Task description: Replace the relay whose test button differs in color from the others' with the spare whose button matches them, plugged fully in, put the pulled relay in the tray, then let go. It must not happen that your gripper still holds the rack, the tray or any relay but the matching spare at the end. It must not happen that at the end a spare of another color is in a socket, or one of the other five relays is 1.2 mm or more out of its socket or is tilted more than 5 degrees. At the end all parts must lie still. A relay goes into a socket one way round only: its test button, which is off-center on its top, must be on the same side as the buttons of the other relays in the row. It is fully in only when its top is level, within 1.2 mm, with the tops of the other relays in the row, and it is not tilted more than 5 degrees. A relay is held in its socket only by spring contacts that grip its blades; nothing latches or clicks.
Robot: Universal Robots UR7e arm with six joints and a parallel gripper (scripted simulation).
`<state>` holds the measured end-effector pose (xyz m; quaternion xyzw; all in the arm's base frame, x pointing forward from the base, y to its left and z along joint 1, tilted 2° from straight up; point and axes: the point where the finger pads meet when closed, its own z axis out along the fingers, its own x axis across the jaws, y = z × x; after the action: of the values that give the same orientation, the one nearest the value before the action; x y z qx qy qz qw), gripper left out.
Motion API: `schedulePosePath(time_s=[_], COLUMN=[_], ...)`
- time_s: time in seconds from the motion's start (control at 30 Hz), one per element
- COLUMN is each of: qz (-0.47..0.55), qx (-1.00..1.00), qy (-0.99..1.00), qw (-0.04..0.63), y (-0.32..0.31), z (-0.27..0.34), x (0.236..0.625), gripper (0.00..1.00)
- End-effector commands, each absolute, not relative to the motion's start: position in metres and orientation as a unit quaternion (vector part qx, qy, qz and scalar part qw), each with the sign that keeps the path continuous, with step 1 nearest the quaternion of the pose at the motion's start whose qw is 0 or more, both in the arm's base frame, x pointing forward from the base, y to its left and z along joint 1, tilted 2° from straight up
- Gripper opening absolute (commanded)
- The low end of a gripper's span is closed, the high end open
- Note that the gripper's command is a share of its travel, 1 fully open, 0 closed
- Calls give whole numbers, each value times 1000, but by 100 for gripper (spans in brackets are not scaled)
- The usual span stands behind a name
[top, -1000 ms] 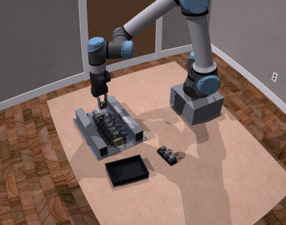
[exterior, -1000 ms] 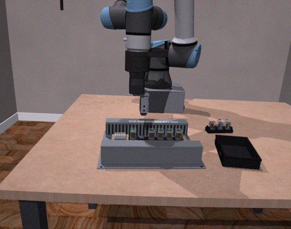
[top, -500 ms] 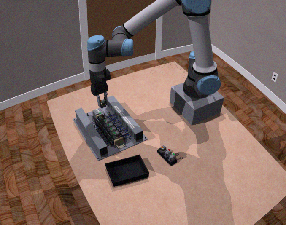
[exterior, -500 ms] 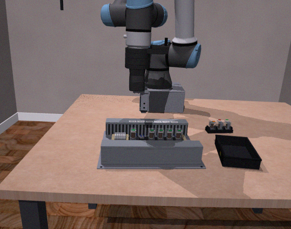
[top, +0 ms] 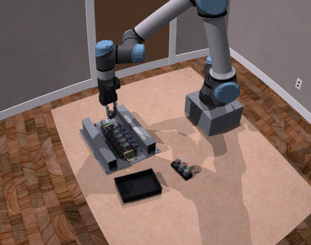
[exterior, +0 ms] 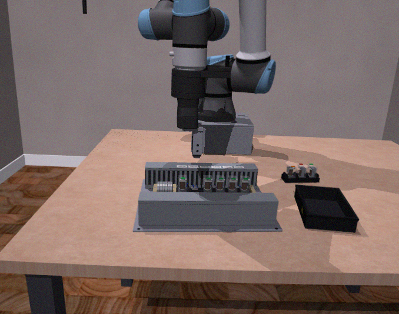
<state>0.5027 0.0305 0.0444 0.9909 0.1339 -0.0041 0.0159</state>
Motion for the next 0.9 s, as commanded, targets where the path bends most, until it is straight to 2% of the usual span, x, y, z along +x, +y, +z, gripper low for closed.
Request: schedulePosePath(time_s=[0.0,0.87], qz=[-3,-3], qx=[991,991], qy=[134,134], qw=[16,16], y=[30,30], z=[44,38], x=[503,503], gripper=[0,0])
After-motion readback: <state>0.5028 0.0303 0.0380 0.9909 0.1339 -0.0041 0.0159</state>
